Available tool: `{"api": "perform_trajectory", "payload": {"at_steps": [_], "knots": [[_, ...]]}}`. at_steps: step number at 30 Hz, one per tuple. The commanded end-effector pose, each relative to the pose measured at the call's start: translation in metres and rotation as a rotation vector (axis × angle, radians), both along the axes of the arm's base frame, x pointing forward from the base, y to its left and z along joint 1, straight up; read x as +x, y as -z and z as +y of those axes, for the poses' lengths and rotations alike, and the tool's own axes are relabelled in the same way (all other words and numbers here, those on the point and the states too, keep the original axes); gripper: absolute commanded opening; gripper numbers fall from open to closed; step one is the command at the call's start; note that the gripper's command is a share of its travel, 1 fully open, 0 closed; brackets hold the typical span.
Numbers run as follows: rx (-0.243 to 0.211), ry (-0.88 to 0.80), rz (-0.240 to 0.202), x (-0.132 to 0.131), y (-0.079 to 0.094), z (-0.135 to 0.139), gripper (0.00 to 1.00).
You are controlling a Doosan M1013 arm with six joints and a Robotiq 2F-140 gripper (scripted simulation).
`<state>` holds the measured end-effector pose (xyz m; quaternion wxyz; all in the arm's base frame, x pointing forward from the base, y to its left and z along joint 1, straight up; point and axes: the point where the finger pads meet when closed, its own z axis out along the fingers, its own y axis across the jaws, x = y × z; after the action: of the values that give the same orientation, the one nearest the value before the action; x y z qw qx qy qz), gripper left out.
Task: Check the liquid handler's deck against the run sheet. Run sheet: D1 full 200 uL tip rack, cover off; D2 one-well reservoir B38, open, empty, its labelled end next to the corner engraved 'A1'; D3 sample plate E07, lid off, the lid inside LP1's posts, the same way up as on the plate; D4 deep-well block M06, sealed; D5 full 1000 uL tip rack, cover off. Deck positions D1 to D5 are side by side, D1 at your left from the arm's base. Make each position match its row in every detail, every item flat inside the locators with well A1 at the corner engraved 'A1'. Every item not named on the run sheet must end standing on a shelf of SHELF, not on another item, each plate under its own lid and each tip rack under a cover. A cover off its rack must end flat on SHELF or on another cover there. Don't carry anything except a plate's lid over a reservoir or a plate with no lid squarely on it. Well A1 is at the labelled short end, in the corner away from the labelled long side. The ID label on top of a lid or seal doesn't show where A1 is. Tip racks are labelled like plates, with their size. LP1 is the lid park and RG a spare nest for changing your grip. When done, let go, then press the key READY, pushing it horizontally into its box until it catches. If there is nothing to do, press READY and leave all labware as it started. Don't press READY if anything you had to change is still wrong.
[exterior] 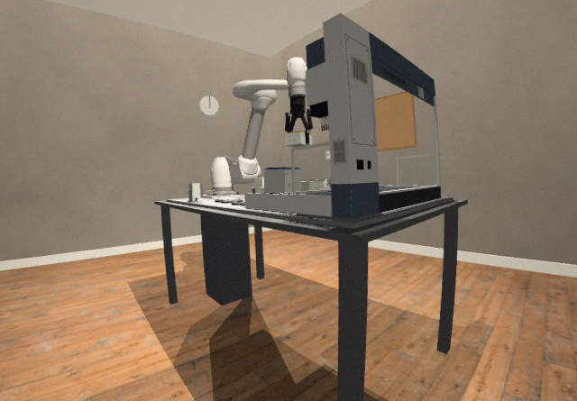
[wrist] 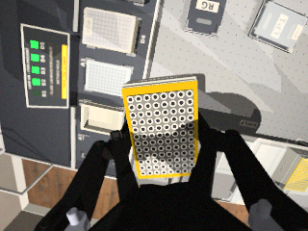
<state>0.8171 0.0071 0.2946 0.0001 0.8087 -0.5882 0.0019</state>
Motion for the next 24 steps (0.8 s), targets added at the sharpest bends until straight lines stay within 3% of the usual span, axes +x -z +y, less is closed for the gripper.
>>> {"api": "perform_trajectory", "payload": {"at_steps": [1, 24], "knots": [[0.001, -0.041, -0.002, 0.0002, -0.0012, 0.0001, 0.10], [-0.001, -0.461, -0.001, 0.0002, -0.0012, 0.0001, 0.10]]}}
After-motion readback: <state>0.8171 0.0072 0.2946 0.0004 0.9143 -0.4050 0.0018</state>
